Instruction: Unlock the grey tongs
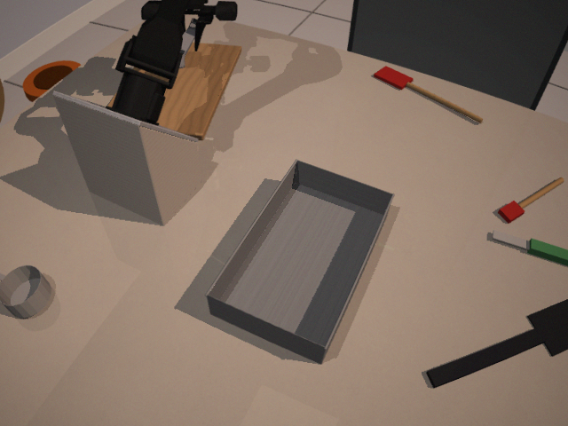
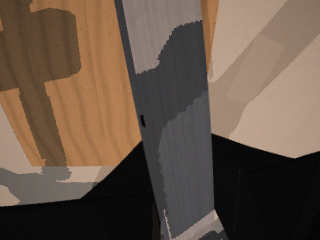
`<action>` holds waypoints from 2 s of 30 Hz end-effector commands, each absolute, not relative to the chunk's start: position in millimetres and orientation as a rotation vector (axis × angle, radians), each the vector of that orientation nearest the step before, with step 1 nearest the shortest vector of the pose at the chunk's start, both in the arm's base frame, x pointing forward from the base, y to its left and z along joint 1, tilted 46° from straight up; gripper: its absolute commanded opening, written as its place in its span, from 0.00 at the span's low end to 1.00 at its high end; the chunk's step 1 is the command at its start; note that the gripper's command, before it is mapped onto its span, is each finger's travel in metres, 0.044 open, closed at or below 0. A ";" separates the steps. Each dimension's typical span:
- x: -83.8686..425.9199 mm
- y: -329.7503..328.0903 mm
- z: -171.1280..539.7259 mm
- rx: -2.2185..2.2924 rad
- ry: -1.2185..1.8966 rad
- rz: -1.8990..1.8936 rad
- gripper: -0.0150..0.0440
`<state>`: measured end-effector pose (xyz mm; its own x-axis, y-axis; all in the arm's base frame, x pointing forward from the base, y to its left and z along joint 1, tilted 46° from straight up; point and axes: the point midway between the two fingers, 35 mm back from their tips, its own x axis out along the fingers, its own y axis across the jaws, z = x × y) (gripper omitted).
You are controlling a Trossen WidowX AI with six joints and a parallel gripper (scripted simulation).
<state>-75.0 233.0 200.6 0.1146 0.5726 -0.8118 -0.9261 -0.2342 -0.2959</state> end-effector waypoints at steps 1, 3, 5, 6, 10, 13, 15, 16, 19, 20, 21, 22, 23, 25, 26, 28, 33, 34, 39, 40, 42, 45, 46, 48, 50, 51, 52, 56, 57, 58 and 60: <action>-85.2 232.0 204.5 -1.027 0.441 1.476 0.00; -90.7 230.8 206.0 -1.007 0.438 1.476 0.00; -96.4 229.3 207.6 -0.986 0.435 1.476 0.00; -99.3 228.6 208.3 -0.975 0.433 1.476 0.00; -110.7 225.0 211.7 -0.929 0.427 1.480 0.00; -119.4 222.0 214.3 -0.892 0.423 1.484 0.00; -125.1 219.7 216.1 -0.867 0.421 1.488 0.00; -128.0 218.5 217.1 -0.854 0.420 1.490 0.00; -135.4 215.1 219.5 -0.819 0.418 1.497 0.00; -137.9 213.9 220.3 -0.808 0.418 1.499 0.00; -140.4 212.7 221.2 -0.796 0.417 1.502 0.00; -142.3 211.8 221.8 -0.787 0.417 1.504 0.00; -143.4 211.2 222.2 -0.781 0.417 1.506 0.00; -143.8 211.0 222.4 -0.779 0.417 1.506 0.00; -143.8 211.0 222.4 -0.779 0.417 1.506 0.00; -143.8 211.0 222.4 -0.779 0.417 1.506 0.00; -148.6 212.7 222.6 -0.759 0.381 1.536 0.00; -150.9 213.5 222.7 -0.749 0.364 1.550 0.00; -163.2 216.5 224.4 -0.687 0.257 1.625 0.00; -165.6 216.8 224.9 -0.673 0.236 1.638 0.00; -170.0 217.2 226.1 -0.644 0.195 1.662 0.00; -175.7 216.9 228.2 -0.601 0.136 1.693 0.00; -177.5 216.6 228.9 -0.586 0.116 1.702 0.00; -180.6 215.7 230.5 -0.555 0.078 1.718 0.00; -183.2 214.4 232.1 -0.525 0.042 1.732 0.00; -184.3 213.7 233.0 -0.510 0.025 1.738 0.00; -185.0 213.0 233.8 -0.495 0.008 1.742 0.00; -187.5 209.0 236.7 -0.433 -0.053 1.757 0.00; -187.8 207.8 237.4 -0.418 -0.068 1.759 0.00; -188.0 206.6 238.1 -0.403 -0.082 1.761 0.00; -187.9 203.9 239.4 -0.374 -0.108 1.763 0.00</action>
